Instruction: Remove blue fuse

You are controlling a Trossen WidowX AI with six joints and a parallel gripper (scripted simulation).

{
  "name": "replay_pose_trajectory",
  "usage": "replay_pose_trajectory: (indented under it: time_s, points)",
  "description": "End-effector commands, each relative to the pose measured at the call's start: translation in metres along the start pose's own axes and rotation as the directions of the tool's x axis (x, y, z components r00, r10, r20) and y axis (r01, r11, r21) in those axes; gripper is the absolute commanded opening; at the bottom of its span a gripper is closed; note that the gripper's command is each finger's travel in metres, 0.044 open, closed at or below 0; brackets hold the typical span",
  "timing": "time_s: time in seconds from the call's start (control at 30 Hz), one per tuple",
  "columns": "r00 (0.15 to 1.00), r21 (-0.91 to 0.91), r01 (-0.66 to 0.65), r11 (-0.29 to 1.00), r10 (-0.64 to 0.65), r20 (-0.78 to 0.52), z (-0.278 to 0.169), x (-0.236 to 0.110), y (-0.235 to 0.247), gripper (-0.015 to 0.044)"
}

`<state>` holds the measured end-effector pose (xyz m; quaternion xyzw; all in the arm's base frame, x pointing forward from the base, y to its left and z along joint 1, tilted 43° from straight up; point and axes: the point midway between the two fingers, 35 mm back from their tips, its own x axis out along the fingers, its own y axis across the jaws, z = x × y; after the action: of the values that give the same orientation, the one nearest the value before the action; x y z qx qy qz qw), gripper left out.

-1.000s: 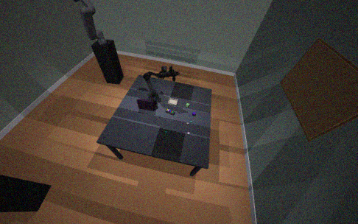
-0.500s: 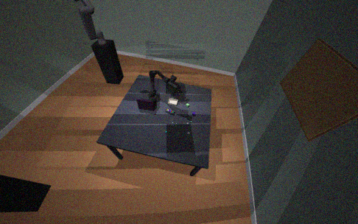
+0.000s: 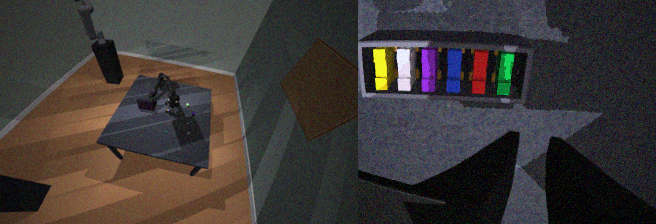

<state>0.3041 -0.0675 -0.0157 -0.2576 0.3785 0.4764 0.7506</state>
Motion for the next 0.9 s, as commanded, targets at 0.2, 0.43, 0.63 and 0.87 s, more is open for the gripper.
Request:
replay_pose_trajectory:
  time_s: [0.2,0.43,0.63,0.87]
  points:
    - [0.967,-0.005,-0.238,0.971,0.237,0.098,-0.002,0.031,0.04,0.0061]
    - [0.967,-0.006,-0.238,0.971,0.237,0.098,0.003,0.034,0.037,0.0061]
    - [0.967,-0.006,-0.238,0.971,0.237,0.098,0.003,0.04,0.038,0.0061]
    - [0.967,-0.006,-0.238,0.971,0.237,0.098,0.004,0.046,0.039,0.0061]
